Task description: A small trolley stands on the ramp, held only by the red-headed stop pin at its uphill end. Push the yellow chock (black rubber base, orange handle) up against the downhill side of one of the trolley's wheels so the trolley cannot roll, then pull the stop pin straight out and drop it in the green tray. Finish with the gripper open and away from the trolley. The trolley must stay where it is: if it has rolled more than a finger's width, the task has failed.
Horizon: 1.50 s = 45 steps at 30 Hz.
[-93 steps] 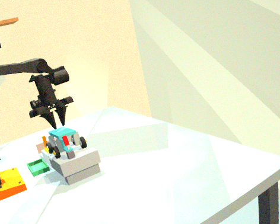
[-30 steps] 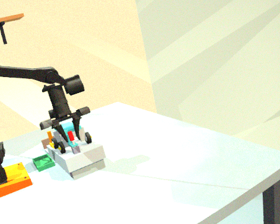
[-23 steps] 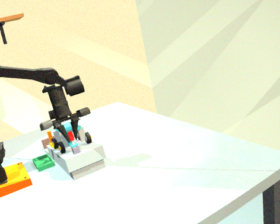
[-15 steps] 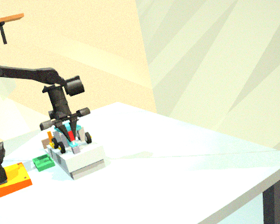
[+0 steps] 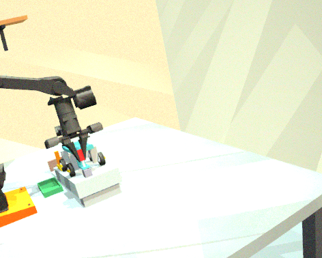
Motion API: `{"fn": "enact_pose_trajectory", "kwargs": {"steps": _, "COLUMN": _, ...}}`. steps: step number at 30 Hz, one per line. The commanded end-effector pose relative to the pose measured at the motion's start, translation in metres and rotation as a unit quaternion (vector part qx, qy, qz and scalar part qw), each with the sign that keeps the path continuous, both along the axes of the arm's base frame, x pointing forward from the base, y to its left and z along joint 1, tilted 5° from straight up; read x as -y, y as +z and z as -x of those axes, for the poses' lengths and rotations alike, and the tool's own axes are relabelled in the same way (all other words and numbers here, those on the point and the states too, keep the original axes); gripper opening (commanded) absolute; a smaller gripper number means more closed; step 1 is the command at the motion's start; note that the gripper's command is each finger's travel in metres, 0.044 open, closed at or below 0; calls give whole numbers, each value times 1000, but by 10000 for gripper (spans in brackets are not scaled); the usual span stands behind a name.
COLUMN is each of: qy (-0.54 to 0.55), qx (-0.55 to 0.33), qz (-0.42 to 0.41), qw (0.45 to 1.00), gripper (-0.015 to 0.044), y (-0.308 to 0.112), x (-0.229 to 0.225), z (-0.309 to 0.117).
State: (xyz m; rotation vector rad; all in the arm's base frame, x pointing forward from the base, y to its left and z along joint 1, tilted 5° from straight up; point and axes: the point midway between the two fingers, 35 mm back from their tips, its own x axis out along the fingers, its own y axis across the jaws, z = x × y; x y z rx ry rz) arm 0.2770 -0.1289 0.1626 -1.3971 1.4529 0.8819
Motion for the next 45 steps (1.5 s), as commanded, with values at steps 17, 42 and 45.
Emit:
{"fn": "enact_pose_trajectory", "kwargs": {"steps": 17, "qy": 1, "qx": 2, "qz": 1, "qw": 1000, "gripper": 0, "y": 17, "x": -4, "z": 1}}
{"fn": "enact_pose_trajectory", "kwargs": {"steps": 42, "qy": 1, "qx": 2, "qz": 1, "qw": 1000, "gripper": 0, "y": 32, "x": -8, "z": 2}}
{"fn": "enact_pose_trajectory", "kwargs": {"steps": 45, "qy": 1, "qx": 2, "qz": 1, "qw": 1000, "gripper": 0, "y": 34, "x": -8, "z": 2}}
